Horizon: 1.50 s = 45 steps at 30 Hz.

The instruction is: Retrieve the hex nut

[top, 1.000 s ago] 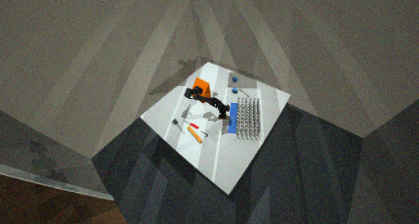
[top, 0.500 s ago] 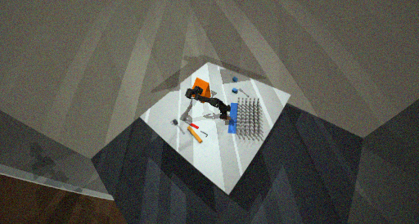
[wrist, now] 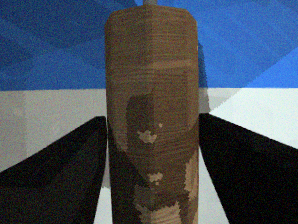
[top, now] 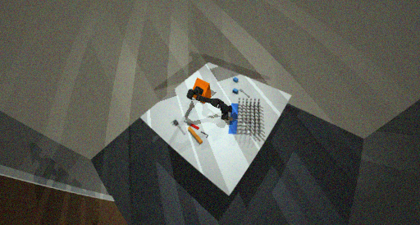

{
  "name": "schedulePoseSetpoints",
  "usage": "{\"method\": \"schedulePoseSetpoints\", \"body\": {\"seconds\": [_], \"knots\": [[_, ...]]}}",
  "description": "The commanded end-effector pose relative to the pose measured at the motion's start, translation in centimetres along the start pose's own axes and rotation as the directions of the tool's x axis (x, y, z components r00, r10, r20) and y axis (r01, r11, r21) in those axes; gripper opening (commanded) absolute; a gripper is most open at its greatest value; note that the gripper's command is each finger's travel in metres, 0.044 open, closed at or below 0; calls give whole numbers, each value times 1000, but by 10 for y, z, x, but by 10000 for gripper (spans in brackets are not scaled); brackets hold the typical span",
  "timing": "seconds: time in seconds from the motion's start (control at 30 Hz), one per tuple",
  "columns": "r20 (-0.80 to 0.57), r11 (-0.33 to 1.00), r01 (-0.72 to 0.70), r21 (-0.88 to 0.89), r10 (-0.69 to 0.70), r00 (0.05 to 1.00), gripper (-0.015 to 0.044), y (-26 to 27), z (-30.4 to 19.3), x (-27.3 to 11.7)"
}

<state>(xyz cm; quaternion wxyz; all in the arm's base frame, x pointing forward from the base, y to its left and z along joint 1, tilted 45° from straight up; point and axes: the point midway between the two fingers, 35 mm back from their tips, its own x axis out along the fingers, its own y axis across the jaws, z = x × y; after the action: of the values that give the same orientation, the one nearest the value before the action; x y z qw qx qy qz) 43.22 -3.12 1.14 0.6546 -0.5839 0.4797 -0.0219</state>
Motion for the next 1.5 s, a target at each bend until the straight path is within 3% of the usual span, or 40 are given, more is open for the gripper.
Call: {"method": "schedulePoseSetpoints", "body": {"seconds": [0.0, 1.47], "knots": [[4, 1000, 6, 4, -6, 1000, 0, -1, 5, -1], [5, 1000, 4, 0, -4, 1000, 0, 6, -3, 16]]}}
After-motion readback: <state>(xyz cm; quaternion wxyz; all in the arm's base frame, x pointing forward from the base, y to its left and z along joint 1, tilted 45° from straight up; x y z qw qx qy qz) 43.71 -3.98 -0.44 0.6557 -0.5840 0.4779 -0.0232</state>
